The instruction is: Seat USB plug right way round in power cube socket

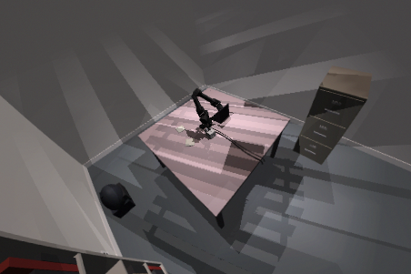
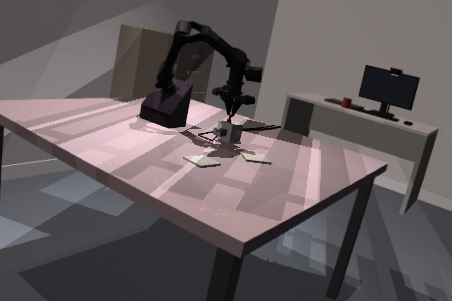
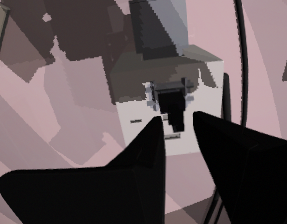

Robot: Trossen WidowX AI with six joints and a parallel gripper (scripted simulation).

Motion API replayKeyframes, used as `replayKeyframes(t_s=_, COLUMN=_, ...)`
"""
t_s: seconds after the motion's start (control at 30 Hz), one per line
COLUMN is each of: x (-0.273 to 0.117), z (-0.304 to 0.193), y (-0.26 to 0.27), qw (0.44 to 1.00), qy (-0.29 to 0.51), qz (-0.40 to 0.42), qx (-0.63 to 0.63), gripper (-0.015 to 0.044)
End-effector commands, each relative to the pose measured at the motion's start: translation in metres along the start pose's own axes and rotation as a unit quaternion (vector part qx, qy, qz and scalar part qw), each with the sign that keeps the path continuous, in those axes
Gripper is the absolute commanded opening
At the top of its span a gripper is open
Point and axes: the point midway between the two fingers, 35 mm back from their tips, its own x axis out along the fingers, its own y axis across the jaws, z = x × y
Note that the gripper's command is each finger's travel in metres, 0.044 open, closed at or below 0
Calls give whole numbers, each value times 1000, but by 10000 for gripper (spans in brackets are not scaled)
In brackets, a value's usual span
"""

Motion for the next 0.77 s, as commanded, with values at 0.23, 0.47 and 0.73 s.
replayKeyframes(t_s=0.23, x=0, z=0, y=0, qw=1000, qy=0, qz=0, qx=0, gripper=95)
replayKeyframes(t_s=0.47, x=-3, z=0, y=0, qw=1000, qy=0, qz=0, qx=0, gripper=95)
replayKeyframes(t_s=0.73, x=-11, z=-1, y=0, qw=1000, qy=0, qz=0, qx=0, gripper=95)
